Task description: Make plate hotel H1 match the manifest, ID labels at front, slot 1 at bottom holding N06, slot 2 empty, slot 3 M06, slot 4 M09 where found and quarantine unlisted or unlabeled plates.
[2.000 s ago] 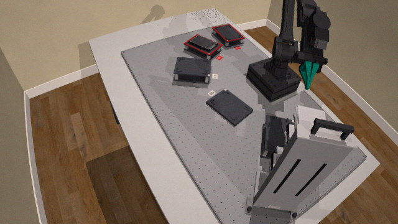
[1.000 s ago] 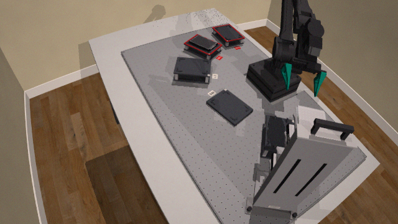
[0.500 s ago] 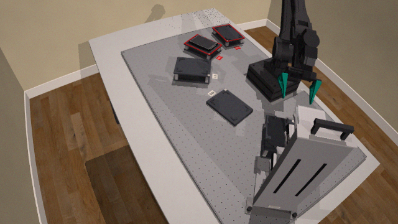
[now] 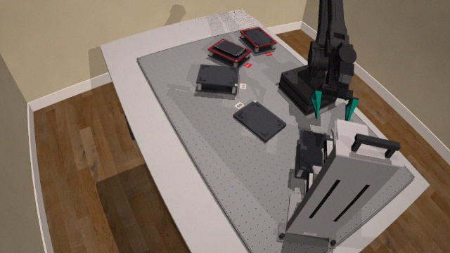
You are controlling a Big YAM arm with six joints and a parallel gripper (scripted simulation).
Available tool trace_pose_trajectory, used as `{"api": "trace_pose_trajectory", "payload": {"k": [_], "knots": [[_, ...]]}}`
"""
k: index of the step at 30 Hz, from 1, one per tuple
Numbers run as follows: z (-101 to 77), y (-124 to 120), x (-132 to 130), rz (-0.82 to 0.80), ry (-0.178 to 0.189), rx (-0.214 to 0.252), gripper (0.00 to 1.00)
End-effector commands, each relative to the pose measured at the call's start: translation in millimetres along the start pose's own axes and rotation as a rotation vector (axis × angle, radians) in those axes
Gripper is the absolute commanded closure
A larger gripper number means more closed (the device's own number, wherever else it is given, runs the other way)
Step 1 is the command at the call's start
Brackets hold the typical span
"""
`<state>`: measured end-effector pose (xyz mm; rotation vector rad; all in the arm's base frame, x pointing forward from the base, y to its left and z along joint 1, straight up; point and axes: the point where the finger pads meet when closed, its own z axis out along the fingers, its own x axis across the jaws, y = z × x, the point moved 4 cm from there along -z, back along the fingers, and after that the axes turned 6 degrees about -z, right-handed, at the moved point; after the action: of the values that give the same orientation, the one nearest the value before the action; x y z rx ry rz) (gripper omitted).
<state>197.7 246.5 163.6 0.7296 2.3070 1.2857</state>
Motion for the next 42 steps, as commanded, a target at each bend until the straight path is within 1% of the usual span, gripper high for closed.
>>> {"api": "trace_pose_trajectory", "payload": {"k": [1, 7, 9, 10, 11, 24, 26, 27, 28, 36, 37, 39, 40, 42], "knots": [[5.4, 0, 3, 0.010, 0.001, -0.026, 0.00], [12.9, -19, 5, 0.009, 0.001, -0.026, 0.00], [12.9, -19, 5, 0.009, 0.001, -0.026, 0.00], [14.8, -11, 4, 0.010, 0.000, -0.044, 0.00], [15.4, -25, 6, 0.009, 0.002, -0.025, 0.00], [33.9, -66, 9, 0.009, 0.001, -0.023, 0.00], [33.9, -66, 9, 0.009, 0.001, -0.023, 0.00], [40.0, -53, 9, 0.011, 0.000, -0.051, 0.00], [37.2, -72, 10, 0.009, 0.002, -0.022, 0.00], [49.3, -96, 13, 0.009, 0.002, -0.019, 0.00], [59.2, -76, 11, 0.011, -0.001, -0.057, 0.00], [61.6, -75, 10, 0.011, -0.004, -0.056, 0.00], [60.1, -67, 9, 0.012, -0.006, -0.082, 0.00], [61.3, -66, 8, 0.012, -0.008, -0.082, 0.00]]}}
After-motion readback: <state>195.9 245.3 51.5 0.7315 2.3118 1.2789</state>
